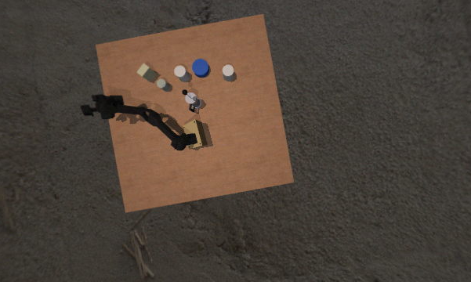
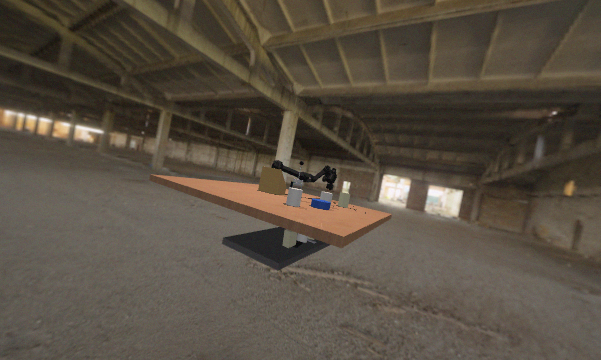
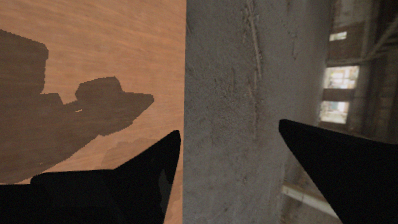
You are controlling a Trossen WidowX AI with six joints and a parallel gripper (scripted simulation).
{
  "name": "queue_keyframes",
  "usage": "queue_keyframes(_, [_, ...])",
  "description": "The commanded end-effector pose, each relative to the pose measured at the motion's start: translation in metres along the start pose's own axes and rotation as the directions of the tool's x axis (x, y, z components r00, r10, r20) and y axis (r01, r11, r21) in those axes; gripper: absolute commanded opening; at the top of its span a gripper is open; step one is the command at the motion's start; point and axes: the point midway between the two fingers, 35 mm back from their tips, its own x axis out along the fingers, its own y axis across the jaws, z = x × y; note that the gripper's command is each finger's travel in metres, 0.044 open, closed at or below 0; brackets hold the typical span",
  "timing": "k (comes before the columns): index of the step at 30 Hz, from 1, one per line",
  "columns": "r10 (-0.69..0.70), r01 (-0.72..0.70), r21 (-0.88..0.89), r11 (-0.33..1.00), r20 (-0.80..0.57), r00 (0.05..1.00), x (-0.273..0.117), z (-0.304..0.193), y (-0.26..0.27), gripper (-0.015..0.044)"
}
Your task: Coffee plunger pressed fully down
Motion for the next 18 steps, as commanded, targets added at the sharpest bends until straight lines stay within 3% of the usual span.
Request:
queue_keyframes(1, [-0.002, 0.002, -0.005, 1.000, 0.000, 1.000, 0.000, 0.000, -0.001, 0.0426])
queue_keyframes(9, [-0.082, 0.070, -0.243, 0.967, -0.040, 0.996, 0.004, 0.021, -0.049, 0.0440])
queue_keyframes(13, [-0.096, 0.078, -0.273, 0.959, -0.052, 0.994, 0.003, 0.023, -0.056, 0.0440])
queue_keyframes(18, [-0.187, 0.134, -0.463, 0.876, -0.071, 0.980, 0.004, 0.046, -0.098, 0.0440])
